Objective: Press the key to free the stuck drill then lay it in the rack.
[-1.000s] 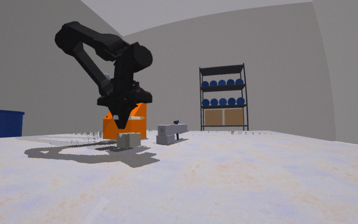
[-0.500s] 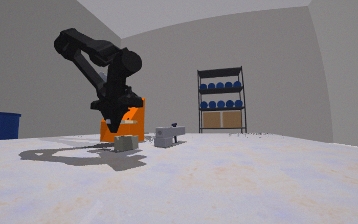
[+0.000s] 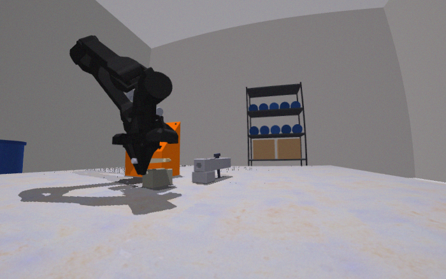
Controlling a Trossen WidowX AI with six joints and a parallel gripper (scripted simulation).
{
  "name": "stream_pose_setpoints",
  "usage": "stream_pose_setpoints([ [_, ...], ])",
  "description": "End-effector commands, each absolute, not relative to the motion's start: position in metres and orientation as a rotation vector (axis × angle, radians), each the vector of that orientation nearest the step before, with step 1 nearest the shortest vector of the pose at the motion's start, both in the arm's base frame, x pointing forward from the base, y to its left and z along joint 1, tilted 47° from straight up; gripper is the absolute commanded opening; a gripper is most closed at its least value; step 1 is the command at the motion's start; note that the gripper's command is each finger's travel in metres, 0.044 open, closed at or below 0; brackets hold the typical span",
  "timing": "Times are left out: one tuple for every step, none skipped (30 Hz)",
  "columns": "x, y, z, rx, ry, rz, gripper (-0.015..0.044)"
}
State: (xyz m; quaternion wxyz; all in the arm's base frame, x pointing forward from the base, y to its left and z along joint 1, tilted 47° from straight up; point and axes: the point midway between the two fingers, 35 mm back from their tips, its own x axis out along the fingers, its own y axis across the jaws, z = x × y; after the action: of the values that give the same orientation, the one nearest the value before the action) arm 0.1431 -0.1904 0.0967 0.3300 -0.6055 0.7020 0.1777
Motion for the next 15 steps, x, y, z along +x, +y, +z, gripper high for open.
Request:
stream_pose_setpoints([
  [0.143, -0.192, 0.093, -1.585, 1.833, 0.473, 0.0],
  [0.143, -0.193, 0.093, -1.585, 1.833, 0.473, 0.0],
  [0.143, -0.194, 0.092, -1.585, 1.833, 0.473, 0.0],
  [0.143, -0.196, 0.091, -1.585, 1.833, 0.473, 0.0],
  [0.143, -0.197, 0.09, -1.585, 1.833, 0.473, 0.0],
  [0.143, -0.198, 0.09, -1.585, 1.834, 0.473, 0.0],
  [0.143, -0.199, 0.089, -1.585, 1.834, 0.473, 0.0],
  [0.143, -0.2, 0.088, -1.585, 1.834, 0.473, 0.0],
  [0.143, -0.201, 0.087, -1.585, 1.834, 0.473, 0.0],
  [0.142, -0.202, 0.087, -1.585, 1.834, 0.473, 0.0],
  [0.142, -0.202, 0.086, -1.585, 1.834, 0.473, 0.0],
  [0.142, -0.203, 0.085, -1.586, 1.834, 0.473, 0.0],
  [0.142, -0.204, 0.084, -1.586, 1.834, 0.473, 0.0],
  [0.142, -0.205, 0.083, -1.586, 1.834, 0.473, 0.0],
  [0.142, -0.206, 0.082, -1.586, 1.834, 0.473, 0.0],
])
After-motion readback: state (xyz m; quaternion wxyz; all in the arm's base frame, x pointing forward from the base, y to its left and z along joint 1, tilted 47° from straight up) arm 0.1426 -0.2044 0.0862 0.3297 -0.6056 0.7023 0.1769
